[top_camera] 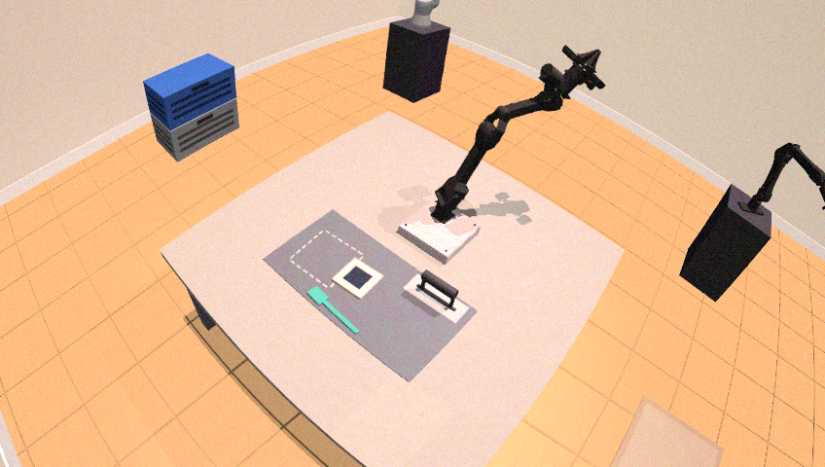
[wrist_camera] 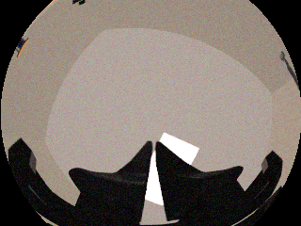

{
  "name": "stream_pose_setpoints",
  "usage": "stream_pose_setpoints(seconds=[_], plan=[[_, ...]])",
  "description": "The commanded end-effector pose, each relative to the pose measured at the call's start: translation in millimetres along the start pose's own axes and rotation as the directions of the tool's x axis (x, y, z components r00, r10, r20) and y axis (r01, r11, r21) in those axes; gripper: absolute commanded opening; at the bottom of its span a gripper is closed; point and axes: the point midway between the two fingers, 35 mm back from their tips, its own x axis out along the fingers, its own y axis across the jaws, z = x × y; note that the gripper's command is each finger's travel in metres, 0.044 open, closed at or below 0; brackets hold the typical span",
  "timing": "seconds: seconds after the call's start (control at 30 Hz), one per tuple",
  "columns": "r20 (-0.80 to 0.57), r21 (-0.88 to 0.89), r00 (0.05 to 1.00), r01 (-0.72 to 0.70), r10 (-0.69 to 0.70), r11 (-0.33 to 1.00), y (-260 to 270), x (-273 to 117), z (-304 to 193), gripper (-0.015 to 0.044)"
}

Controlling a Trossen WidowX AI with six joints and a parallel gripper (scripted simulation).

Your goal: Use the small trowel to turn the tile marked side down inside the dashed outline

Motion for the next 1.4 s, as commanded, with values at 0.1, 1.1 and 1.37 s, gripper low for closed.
stream_pose_setpoints(seconds=[0.1,1.1,1.37], plan=[[0.000,0.000,1.000,0.000,0.000,1.000,0.0,0.0,0.0,0.0000],[0.176,-0.026,0.955,-0.237,0.238,0.971,123.3,-15.6,17.6,0.0270],[0.247,-0.040,0.890,-0.385,0.383,0.922,189.3,-36.6,19.5,0.0270]])
